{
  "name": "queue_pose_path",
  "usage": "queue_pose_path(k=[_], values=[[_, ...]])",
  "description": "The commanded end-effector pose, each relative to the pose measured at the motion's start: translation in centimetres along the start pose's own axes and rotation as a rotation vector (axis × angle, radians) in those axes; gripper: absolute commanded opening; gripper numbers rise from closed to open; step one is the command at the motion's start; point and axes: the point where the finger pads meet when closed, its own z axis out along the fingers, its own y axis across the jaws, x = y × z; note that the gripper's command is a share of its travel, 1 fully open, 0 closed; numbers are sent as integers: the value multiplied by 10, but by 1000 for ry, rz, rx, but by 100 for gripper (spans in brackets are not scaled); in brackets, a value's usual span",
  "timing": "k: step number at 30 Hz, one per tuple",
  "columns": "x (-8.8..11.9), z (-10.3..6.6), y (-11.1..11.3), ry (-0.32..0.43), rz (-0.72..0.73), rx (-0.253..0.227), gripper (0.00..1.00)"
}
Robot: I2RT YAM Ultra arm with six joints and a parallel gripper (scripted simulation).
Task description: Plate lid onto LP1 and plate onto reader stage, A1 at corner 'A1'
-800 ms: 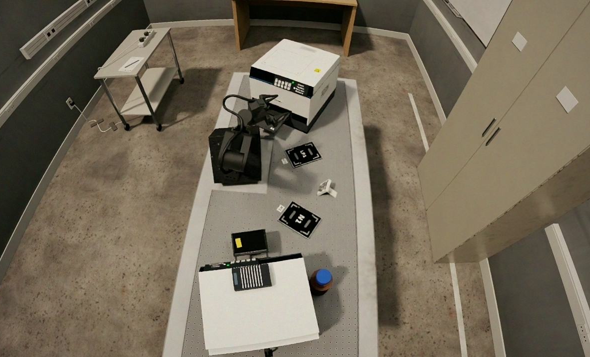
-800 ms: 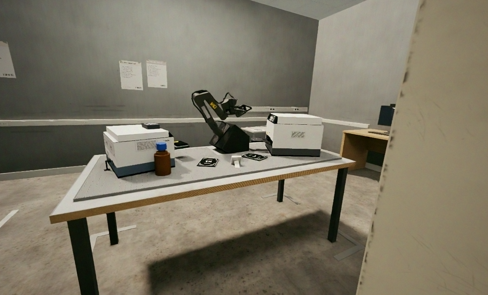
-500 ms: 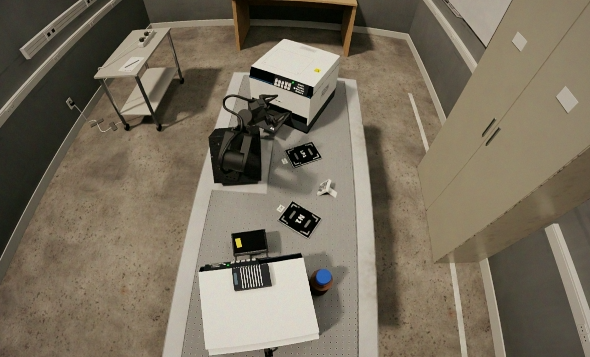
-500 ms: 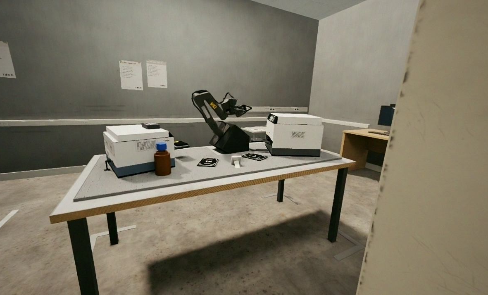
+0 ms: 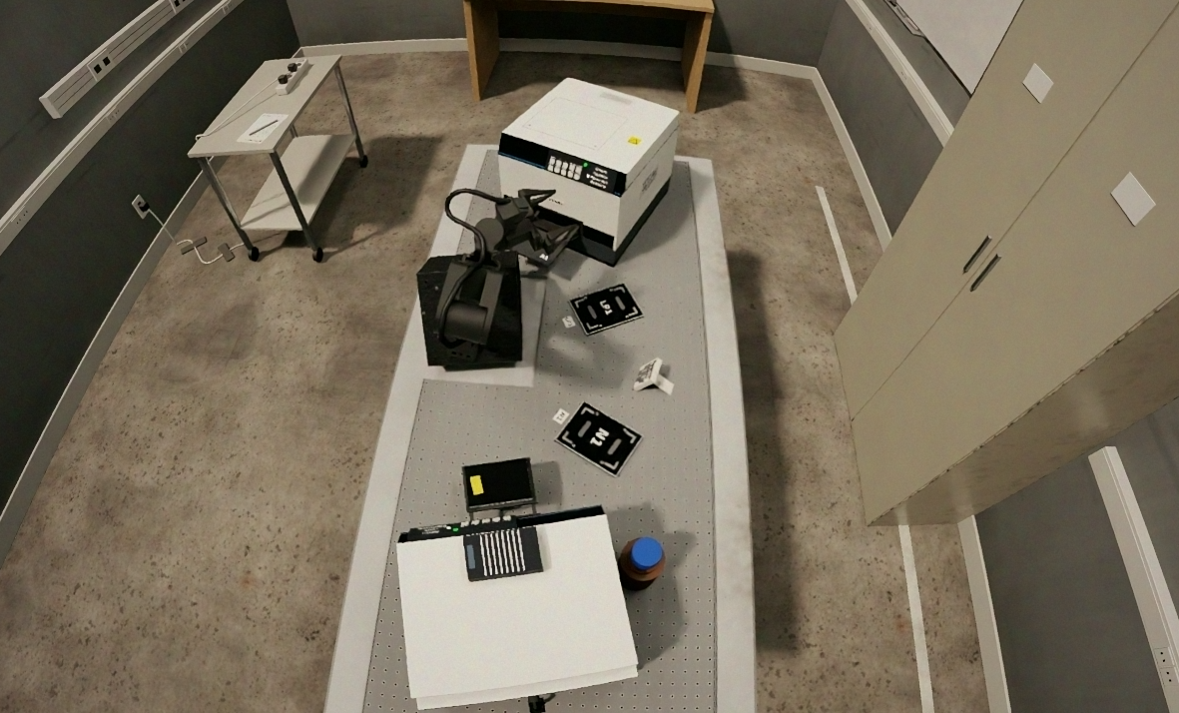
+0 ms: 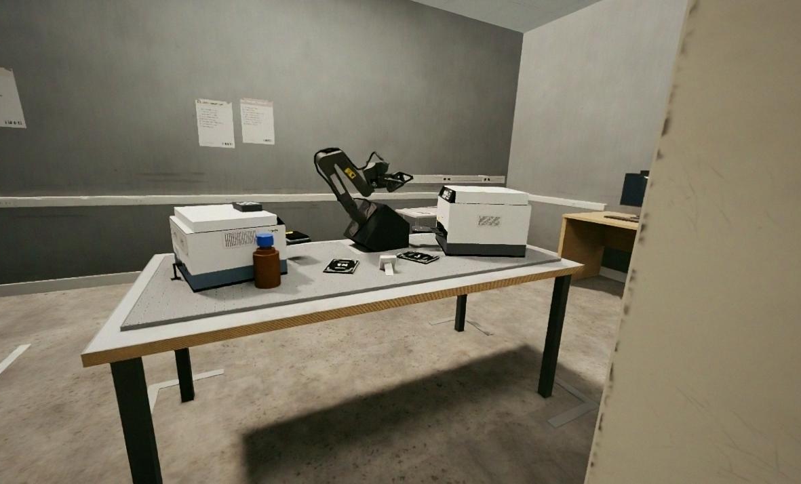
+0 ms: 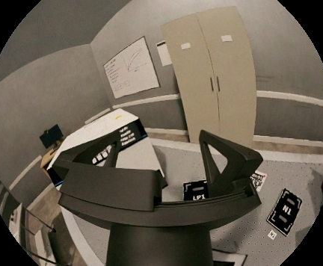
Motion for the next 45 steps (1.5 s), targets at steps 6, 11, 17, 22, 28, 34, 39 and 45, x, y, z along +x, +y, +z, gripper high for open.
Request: queue_pose_path(k=[6, 11, 17, 22, 28, 34, 39, 45], values=[[-13, 23, -17, 52, -4, 77, 100], [-12, 31, -28, 94, -5, 125, 100], [-12, 47, -45, 132, -36, 142, 100], [-11, 57, -63, 195, -51, 189, 100], [-10, 64, -79, 242, -56, 231, 100], [-8, 74, -100, 284, -83, 247, 100], [-6, 78, -123, 356, -87, 306, 100], [-6, 82, -134, 371, -92, 300, 100]])
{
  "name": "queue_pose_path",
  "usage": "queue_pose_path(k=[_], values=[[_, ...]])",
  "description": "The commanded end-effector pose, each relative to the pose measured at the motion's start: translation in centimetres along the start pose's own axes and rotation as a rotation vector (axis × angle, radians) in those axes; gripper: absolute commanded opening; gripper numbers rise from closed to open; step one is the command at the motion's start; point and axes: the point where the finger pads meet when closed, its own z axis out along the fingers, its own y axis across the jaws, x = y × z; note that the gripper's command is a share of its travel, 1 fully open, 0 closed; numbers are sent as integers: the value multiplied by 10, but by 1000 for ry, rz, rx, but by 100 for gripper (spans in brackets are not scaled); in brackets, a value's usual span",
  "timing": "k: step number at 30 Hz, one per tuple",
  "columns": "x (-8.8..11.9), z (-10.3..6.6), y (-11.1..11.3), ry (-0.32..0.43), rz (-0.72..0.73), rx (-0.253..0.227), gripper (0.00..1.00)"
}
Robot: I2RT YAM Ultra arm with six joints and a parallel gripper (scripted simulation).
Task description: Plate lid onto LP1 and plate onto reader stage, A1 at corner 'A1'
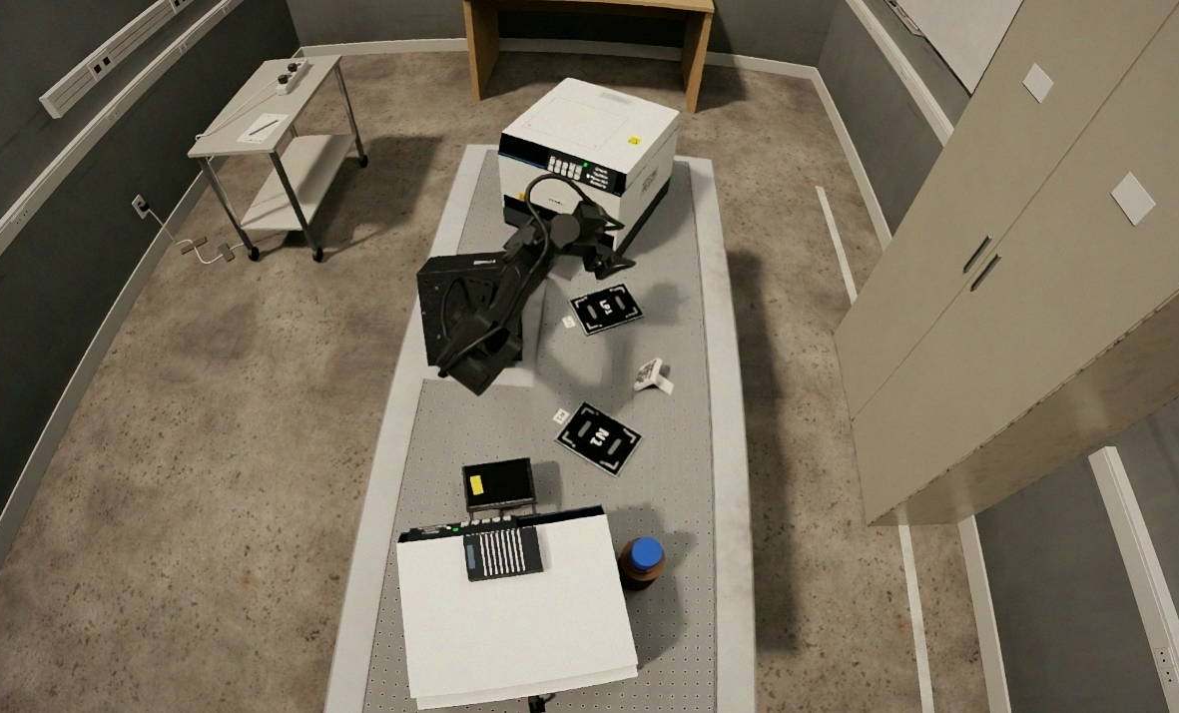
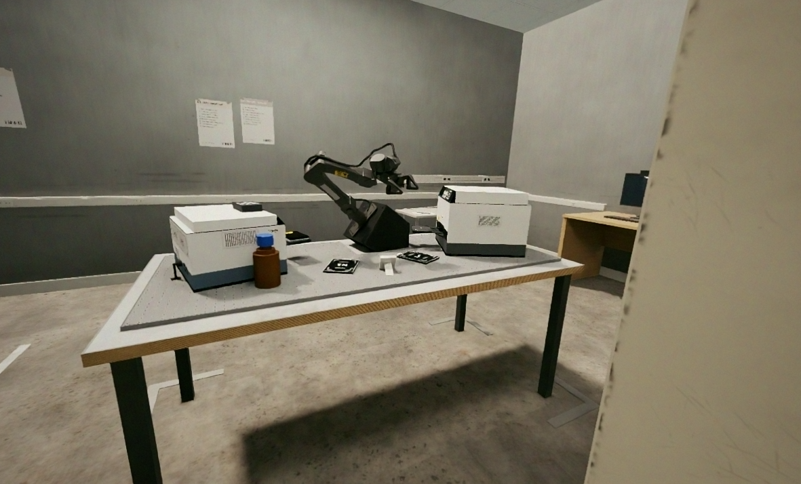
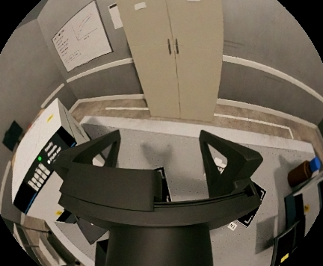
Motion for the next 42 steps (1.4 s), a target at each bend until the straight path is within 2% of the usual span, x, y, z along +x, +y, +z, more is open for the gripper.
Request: queue_pose_path(k=[1, 5, 7, 8, 10, 12, 13, 17, 19, 24, 26, 27, 30, 31, 33, 34, 35, 39, 41, 42], values=[[-8, 2, -7, 44, -23, 6, 100], [-7, 11, -19, 40, -38, -6, 100], [-5, 14, -30, 94, -35, 33, 100], [-6, 16, -31, 87, -48, 17, 100], [-5, 19, -38, 87, -50, 18, 100], [-3, 21, -49, 141, -47, 57, 100], [-3, 23, -50, 134, -51, 41, 100], [-2, 26, -57, 134, -62, 41, 100], [3, 28, -65, 194, -66, 75, 100], [3, 33, -84, 182, -74, 63, 100], [6, 34, -95, 237, -70, 99, 100], [6, 35, -96, 230, -83, 82, 100], [9, 37, -108, 230, -84, 83, 100], [10, 37, -112, 255, -88, 92, 100], [10, 37, -112, 255, -88, 92, 100], [15, 39, -103, 293, -113, 93, 100], [12, 38, -120, 279, -79, 102, 100], [16, 39, -135, 279, -94, 102, 100], [20, 38, -146, 336, -89, 135, 100], [20, 39, -147, 329, -101, 118, 100]])
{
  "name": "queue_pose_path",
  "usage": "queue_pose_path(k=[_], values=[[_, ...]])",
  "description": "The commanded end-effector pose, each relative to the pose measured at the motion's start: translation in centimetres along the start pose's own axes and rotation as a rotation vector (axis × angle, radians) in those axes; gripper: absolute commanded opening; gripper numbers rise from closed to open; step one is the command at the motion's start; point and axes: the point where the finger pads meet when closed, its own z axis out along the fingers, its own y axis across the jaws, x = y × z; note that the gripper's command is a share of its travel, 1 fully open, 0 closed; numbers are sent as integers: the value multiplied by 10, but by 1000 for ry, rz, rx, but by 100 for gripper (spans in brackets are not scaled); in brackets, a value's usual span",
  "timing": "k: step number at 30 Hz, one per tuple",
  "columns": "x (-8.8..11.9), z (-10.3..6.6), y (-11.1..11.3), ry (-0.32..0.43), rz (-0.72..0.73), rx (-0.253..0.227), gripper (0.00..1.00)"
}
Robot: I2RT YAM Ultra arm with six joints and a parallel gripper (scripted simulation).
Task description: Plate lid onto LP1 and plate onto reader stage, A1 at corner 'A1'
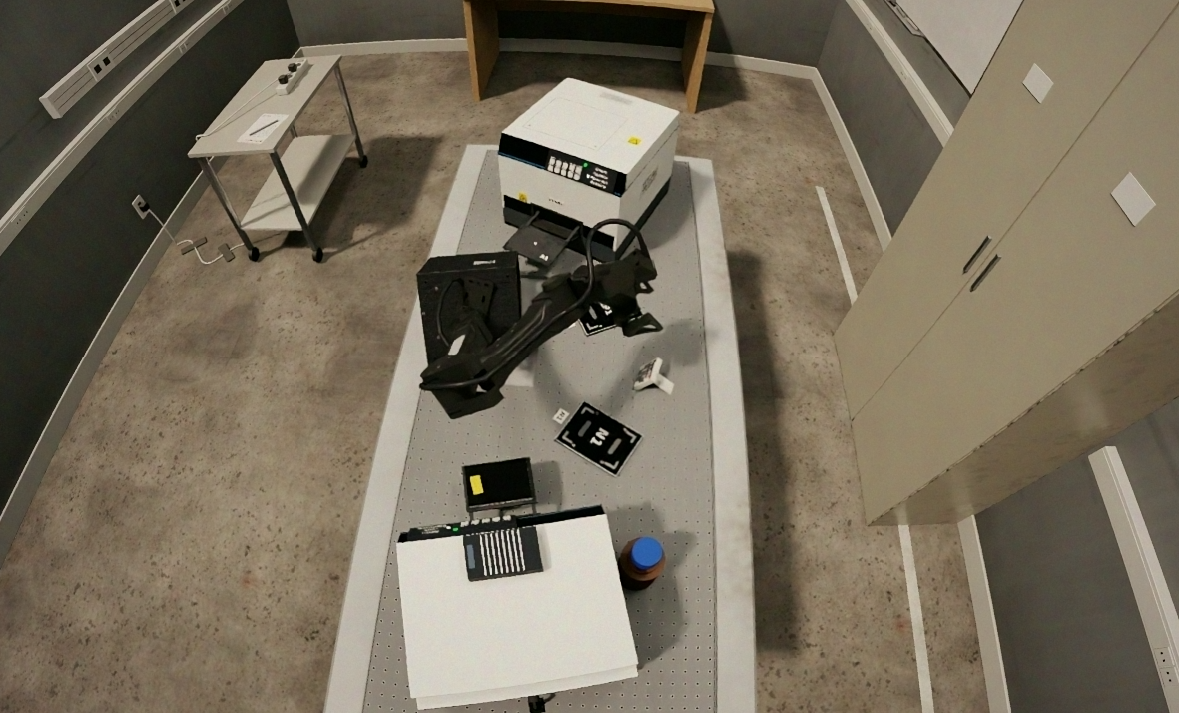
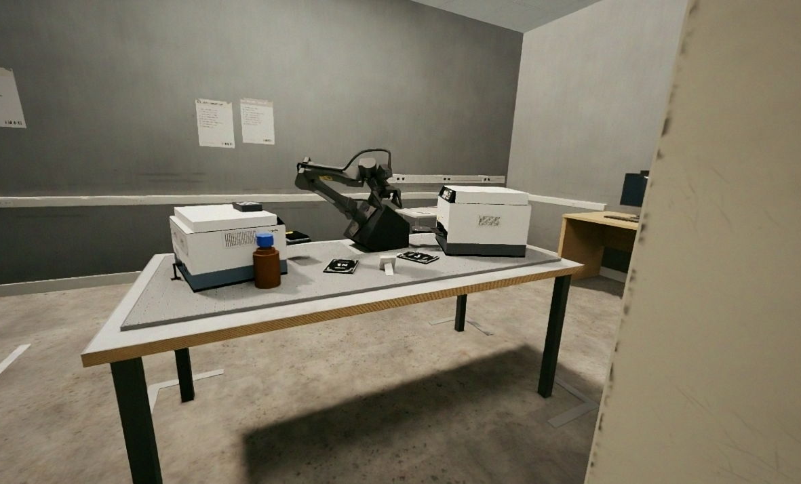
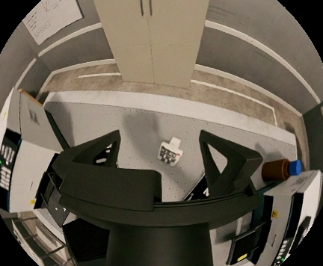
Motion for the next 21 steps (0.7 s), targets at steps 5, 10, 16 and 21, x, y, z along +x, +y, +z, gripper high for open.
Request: queue_pose_path(k=[5, 10, 16, 21], values=[[1, -1, -31, 56, -9, 6, 100], [5, 1, -41, 52, -24, 1, 100], [15, 3, -63, 103, -32, 14, 100], [25, 3, -81, 154, -39, 25, 100]])
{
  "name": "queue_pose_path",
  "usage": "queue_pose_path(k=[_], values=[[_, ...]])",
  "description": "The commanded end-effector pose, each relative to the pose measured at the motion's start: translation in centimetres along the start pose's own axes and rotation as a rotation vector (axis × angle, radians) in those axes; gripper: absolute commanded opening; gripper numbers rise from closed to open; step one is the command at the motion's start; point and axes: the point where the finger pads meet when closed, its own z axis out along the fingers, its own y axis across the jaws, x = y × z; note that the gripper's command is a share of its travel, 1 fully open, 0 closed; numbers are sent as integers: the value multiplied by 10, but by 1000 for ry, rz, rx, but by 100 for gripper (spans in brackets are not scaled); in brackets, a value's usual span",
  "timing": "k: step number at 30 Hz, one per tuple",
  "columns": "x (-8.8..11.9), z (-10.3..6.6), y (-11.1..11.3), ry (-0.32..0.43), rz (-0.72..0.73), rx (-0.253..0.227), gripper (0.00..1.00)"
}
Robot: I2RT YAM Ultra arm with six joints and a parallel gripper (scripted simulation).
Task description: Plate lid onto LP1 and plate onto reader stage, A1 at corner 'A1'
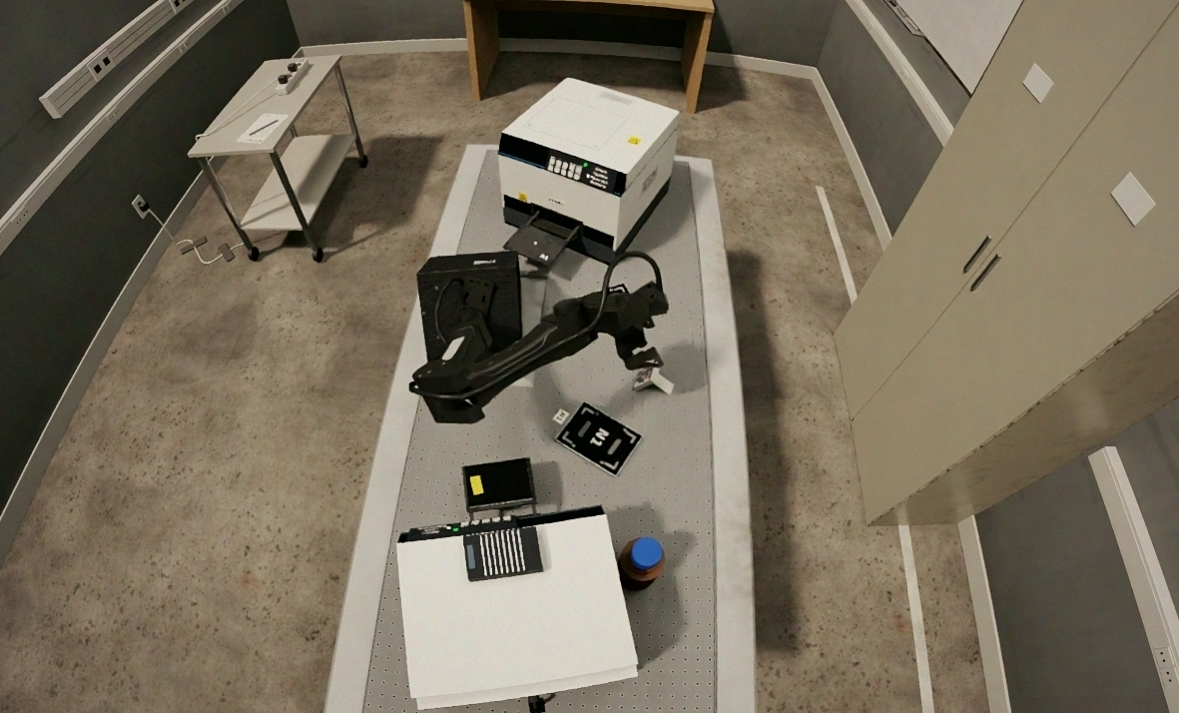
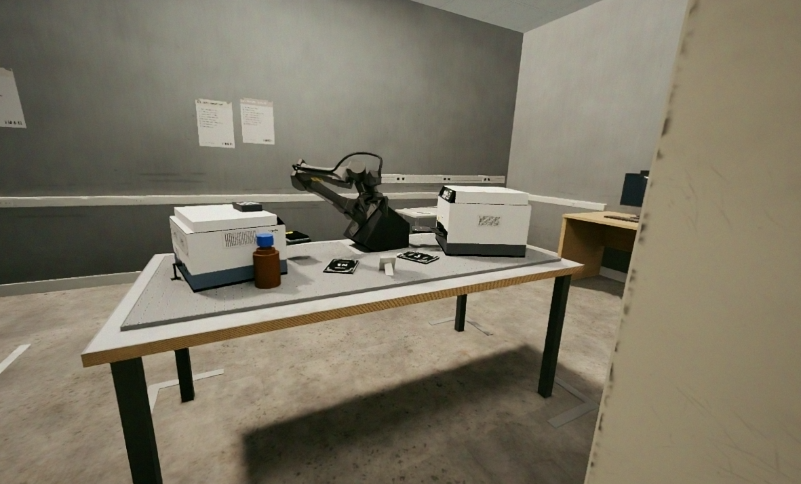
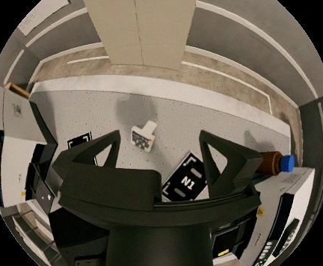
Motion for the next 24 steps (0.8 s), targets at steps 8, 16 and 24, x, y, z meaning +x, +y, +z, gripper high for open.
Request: queue_pose_path(k=[8, 16, 24], values=[[11, -6, -33, 50, -23, -7, 100], [29, -6, -60, 101, -30, 2, 100], [44, -8, -79, 152, -36, 9, 100]])
